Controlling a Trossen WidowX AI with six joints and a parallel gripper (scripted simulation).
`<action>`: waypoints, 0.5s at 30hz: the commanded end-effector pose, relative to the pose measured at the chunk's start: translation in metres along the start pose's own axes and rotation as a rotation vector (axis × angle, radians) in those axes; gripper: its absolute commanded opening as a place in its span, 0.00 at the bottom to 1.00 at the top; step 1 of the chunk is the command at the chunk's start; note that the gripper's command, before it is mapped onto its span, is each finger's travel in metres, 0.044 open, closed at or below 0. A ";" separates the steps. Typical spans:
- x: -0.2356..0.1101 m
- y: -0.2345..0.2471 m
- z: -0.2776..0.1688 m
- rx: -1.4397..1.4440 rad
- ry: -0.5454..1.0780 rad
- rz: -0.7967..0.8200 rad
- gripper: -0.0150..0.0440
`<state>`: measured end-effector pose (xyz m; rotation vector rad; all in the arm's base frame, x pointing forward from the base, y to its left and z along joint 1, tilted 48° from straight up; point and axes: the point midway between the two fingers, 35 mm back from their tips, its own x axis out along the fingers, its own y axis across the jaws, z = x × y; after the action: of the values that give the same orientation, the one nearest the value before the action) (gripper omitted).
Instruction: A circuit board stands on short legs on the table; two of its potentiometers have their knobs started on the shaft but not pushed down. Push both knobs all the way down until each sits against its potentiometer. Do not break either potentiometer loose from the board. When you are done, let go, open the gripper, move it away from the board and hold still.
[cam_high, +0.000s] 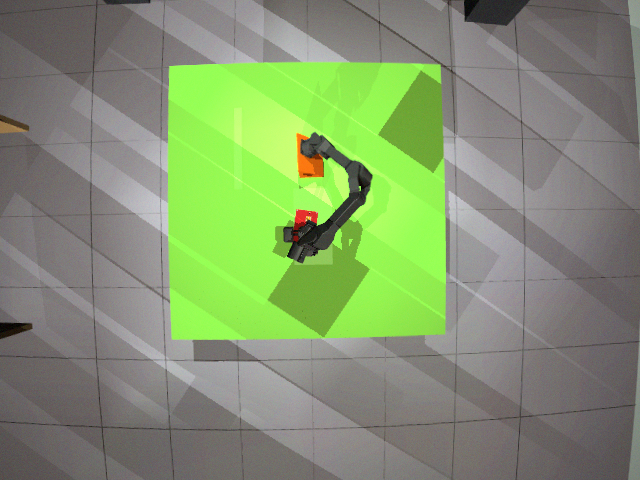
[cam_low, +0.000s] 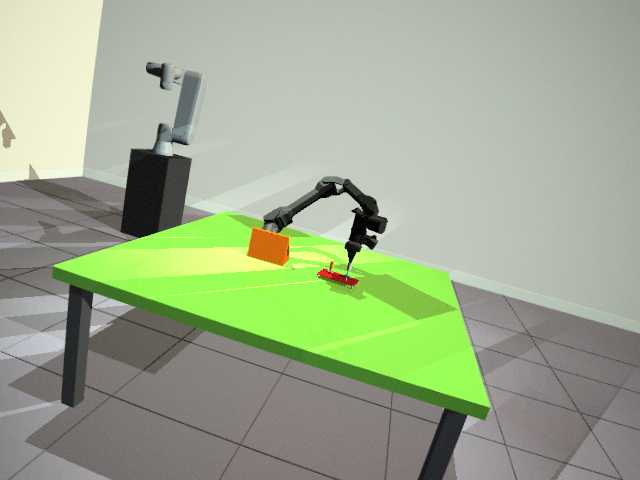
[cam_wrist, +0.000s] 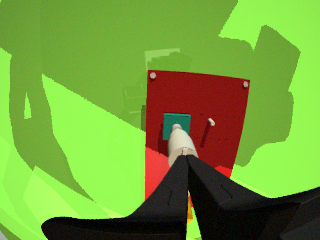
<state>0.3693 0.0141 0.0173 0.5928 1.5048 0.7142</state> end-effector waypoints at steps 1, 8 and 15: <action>0.007 0.002 0.001 -0.007 0.002 0.003 0.25; 0.008 0.002 0.001 -0.007 0.002 0.003 0.25; 0.011 0.002 0.001 -0.007 0.002 0.003 0.25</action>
<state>0.3688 0.0148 0.0160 0.5985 1.5010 0.7079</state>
